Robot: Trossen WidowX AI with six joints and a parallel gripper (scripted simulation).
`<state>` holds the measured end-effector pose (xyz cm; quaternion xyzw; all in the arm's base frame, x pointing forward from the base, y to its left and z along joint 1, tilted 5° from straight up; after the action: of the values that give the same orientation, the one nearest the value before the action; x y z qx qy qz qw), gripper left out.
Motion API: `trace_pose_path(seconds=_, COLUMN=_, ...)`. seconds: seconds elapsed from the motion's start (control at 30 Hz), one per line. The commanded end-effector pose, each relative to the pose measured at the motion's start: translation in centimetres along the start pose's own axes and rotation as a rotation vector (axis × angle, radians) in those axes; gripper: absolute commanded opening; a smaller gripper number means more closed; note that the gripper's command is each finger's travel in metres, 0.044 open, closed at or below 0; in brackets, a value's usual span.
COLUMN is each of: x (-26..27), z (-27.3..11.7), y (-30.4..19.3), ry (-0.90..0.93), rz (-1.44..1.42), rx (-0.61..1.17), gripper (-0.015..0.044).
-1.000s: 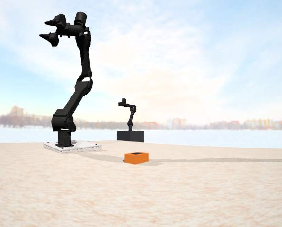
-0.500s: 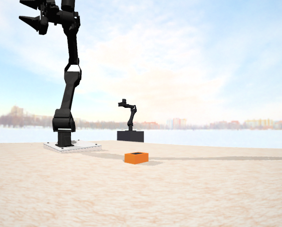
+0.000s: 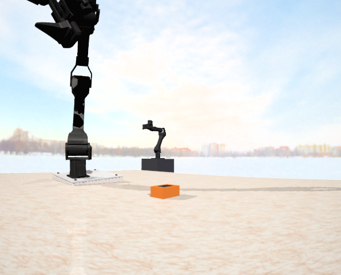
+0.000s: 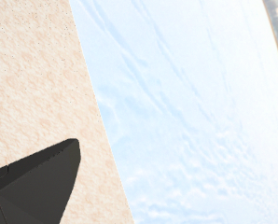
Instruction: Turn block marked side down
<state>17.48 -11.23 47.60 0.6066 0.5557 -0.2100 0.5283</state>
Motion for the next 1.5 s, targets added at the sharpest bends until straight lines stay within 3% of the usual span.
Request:
trace_pose_path(seconds=0.0, x=4.2, z=1.6, y=2.8, ry=0.178, rz=-0.035, rx=-0.055, gripper=0.044)
trace_pose_path(seconds=0.47, x=18.1, z=2.0, y=8.7, ry=0.692, rz=-0.111, rx=-0.06, gripper=0.044)
trace_pose_path(seconds=0.8, x=30.3, z=0.0, y=10.2, ry=1.016, rz=-0.095, rx=0.23, gripper=0.044)
trace_pose_path(seconds=0.93, x=33.9, z=-1.5, y=10.0, ry=1.072, rz=-0.094, rx=0.348, gripper=0.044)
trace_pose_path(seconds=1.47, x=37.1, z=-0.3, y=8.8, ry=1.075, rz=-0.094, rx=0.354, gripper=0.044)
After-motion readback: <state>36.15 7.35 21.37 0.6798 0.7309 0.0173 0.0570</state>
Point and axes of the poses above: the point midway between the two fingers, 35 mm back from their tips, its own z axis out along the fingers, its own x axis across the jaws, y = z × x, the point moved 10 cm from there along -z, back along the fingers, and after that the axes turned 1 degree about -z, right-handed, at the moved point
